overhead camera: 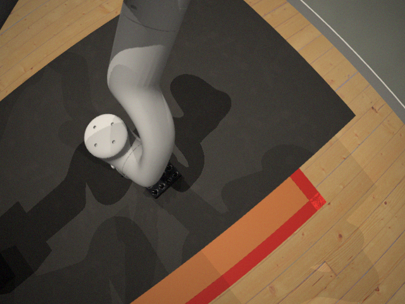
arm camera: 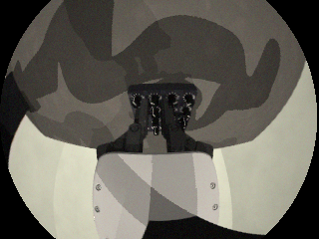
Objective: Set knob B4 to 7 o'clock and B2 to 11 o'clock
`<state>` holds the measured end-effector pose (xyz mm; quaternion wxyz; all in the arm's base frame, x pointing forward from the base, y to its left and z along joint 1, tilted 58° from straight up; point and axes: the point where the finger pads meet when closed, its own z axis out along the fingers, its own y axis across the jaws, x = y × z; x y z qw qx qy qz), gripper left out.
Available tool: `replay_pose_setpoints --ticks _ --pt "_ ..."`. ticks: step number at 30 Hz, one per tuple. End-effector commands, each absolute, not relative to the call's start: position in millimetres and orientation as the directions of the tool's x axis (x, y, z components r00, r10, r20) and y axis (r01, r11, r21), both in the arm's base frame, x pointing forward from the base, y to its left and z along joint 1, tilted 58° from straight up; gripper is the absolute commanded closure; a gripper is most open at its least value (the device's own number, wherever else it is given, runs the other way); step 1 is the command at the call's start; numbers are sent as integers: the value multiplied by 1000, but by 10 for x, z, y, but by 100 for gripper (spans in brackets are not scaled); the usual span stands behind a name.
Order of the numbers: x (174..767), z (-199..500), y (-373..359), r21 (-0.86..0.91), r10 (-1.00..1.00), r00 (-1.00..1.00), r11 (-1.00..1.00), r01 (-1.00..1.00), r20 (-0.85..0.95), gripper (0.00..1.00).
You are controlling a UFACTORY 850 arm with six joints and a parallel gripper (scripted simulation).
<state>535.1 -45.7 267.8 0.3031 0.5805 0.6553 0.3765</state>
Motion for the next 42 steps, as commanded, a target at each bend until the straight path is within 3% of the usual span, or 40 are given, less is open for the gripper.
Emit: replay_pose_setpoints --ticks 1,42 --pt "5351 2680 -458 845 989 -142 42 532 40 81" --pt "5416 2639 -447 845 989 -142 42 532 40 81"
